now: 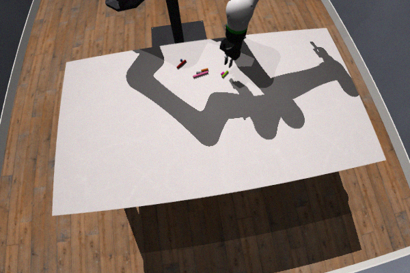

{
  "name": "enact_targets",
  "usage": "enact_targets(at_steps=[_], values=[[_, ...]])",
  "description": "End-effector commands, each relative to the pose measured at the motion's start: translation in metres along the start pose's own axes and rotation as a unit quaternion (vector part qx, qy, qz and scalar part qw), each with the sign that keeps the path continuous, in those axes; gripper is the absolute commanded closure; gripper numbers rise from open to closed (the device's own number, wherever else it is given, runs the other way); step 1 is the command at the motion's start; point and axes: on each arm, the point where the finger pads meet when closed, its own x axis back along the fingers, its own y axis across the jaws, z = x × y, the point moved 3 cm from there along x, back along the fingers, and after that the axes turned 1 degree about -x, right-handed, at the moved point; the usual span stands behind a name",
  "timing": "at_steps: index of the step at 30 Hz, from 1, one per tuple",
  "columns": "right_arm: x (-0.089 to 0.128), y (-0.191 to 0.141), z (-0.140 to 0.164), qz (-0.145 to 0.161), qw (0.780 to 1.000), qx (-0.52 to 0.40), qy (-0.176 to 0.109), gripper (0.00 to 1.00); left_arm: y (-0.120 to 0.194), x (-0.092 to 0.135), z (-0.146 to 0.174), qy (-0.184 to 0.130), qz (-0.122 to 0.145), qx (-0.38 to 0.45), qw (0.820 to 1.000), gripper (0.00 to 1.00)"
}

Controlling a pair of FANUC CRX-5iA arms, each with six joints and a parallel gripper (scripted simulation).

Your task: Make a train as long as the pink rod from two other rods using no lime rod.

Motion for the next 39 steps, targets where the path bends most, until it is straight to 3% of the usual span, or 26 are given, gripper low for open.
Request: enact_targets(at_steps=[1, 39], values=[[0.001, -0.001, 0.000, 0.001, 1.000, 0.000, 0.000, 0.46, 0.000, 0.001, 0.000, -0.001, 0.000, 0.000, 1.000, 0.00], [-0.041, -0.001, 0.000, 0.001, 1.000, 0.000, 0.000, 0.46, 0.000, 0.001, 0.000, -0.001, 0.000, 0.000, 1.000, 0.00]])
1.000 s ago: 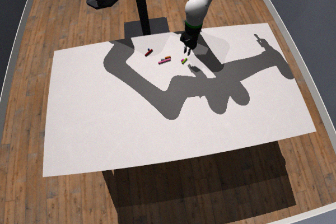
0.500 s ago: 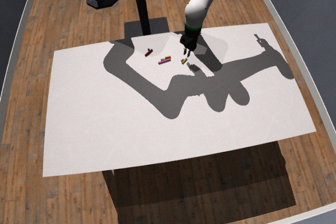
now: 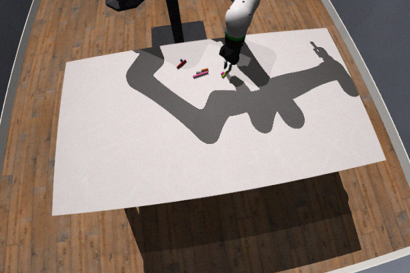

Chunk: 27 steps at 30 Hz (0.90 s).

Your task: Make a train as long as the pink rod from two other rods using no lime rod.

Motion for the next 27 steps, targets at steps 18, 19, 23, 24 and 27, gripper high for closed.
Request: enact_targets(at_steps=[18, 19, 23, 24, 27], values=[[-0.0085, -0.0011, 0.0000, 0.001, 1.000, 0.000, 0.000, 0.46, -0.0001, 0.0009, -0.0002, -0.001, 0.000, 0.000, 1.000, 0.00], [-0.0086, -0.0011, 0.0000, 0.001, 1.000, 0.000, 0.000, 0.46, -0.0001, 0.0009, -0.0002, -0.001, 0.000, 0.000, 1.000, 0.00], [-0.0086, -0.0011, 0.0000, 0.001, 1.000, 0.000, 0.000, 0.46, -0.0001, 0.0009, -0.0002, -0.001, 0.000, 0.000, 1.000, 0.00], [-0.0086, -0.0011, 0.0000, 0.001, 1.000, 0.000, 0.000, 0.46, -0.0001, 0.0009, -0.0002, -0.001, 0.000, 0.000, 1.000, 0.00], [-0.0086, -0.0011, 0.0000, 0.001, 1.000, 0.000, 0.000, 0.46, -0.0001, 0.0009, -0.0002, -0.001, 0.000, 0.000, 1.000, 0.00]])
